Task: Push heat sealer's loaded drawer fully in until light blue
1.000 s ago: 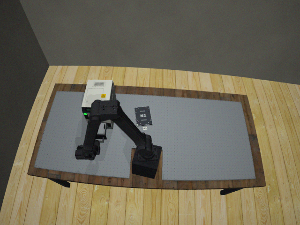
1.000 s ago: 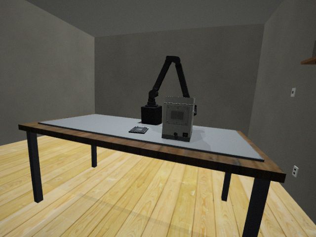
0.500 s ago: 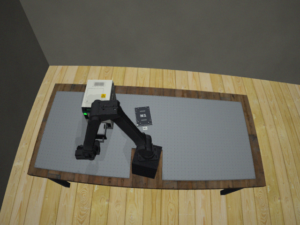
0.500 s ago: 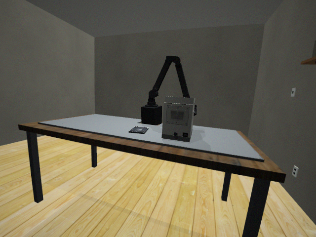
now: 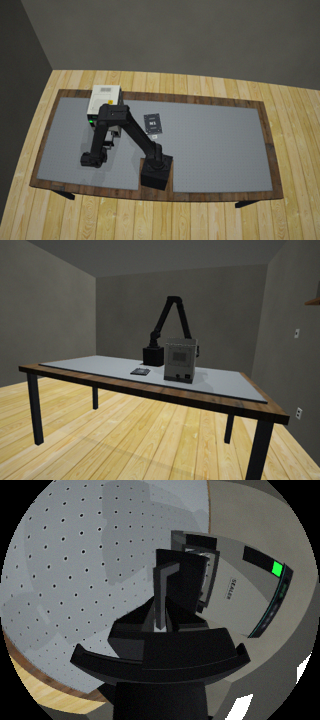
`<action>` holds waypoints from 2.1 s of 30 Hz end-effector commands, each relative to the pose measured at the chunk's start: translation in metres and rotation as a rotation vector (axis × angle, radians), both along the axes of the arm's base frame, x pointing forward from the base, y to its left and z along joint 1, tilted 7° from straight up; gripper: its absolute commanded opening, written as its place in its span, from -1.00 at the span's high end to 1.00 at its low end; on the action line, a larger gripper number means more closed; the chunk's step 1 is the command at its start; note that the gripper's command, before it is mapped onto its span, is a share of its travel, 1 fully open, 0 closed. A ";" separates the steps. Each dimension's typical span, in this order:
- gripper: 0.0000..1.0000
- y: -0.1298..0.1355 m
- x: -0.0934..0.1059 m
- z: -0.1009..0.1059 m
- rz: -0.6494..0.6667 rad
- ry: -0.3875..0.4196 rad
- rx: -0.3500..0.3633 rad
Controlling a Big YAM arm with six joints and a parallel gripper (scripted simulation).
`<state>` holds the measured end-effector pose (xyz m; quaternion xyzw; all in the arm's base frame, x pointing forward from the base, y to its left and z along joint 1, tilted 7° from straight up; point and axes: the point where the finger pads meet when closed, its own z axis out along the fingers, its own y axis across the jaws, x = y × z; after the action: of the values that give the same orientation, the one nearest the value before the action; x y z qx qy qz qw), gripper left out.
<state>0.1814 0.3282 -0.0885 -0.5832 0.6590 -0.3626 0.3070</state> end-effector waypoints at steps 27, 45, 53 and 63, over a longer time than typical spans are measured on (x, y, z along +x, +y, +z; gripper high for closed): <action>1.00 -0.009 0.048 0.003 -0.003 0.005 0.000; 1.00 -0.012 0.066 0.003 -0.003 0.006 -0.006; 1.00 -0.012 0.066 0.003 -0.002 0.006 -0.006; 1.00 -0.012 0.066 0.003 -0.002 0.006 -0.006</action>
<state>0.2434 0.3203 -0.0814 -0.5847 0.6555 -0.3662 0.3070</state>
